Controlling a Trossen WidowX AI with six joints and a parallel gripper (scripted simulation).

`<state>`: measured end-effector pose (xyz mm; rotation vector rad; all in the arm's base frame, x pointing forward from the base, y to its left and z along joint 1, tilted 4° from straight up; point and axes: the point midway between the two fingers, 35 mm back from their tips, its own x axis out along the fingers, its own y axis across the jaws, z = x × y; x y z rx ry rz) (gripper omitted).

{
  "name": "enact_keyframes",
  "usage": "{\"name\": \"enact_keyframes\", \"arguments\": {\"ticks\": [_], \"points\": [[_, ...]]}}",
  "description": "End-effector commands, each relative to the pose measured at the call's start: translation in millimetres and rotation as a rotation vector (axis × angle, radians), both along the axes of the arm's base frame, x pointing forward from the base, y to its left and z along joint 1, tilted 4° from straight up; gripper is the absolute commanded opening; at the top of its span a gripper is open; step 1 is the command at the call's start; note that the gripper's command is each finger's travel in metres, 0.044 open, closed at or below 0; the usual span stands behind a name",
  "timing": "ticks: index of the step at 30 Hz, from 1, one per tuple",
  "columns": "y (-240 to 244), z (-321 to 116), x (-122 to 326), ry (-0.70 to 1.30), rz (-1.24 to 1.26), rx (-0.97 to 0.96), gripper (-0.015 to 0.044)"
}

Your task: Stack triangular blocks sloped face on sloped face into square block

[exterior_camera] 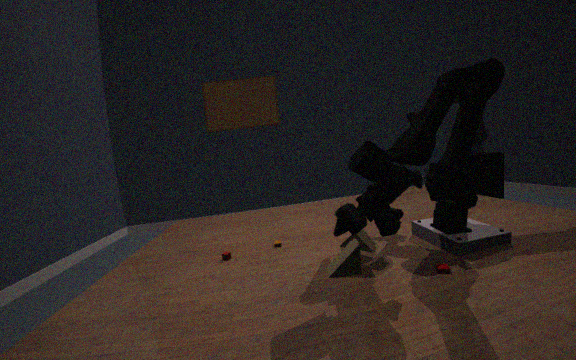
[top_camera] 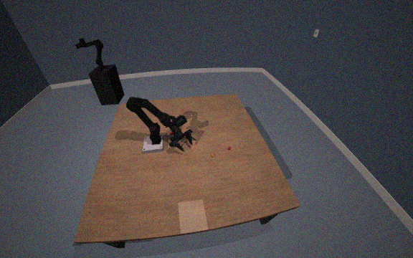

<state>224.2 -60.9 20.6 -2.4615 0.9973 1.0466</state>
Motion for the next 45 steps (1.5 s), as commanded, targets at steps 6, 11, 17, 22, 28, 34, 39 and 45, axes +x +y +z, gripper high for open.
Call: {"name": "enact_keyframes", "arguments": {"ticks": [6, 11, 17, 22, 28, 34, 39, 45], "points": [[0, 8, 4, 0.001, 0.005, 0.002, 0.044], [-2, 67, 10, -0.001, 0.002, 0.001, 0.044], [-4, 101, 4, -0.001, 0.0, 0.0, 0.044], [21, 85, -7, 0.022, 0.01, 0.065, 0.044], [60, 65, -56, 0.14, 0.013, 0.151, 0.044], [62, 62, -61, 0.153, 0.011, 0.155, 0.044], [56, 36, -44, 0.157, 0.01, 0.159, 0.044], [40, 1, -28, 0.156, 0.01, 0.158, 0.044]]}}
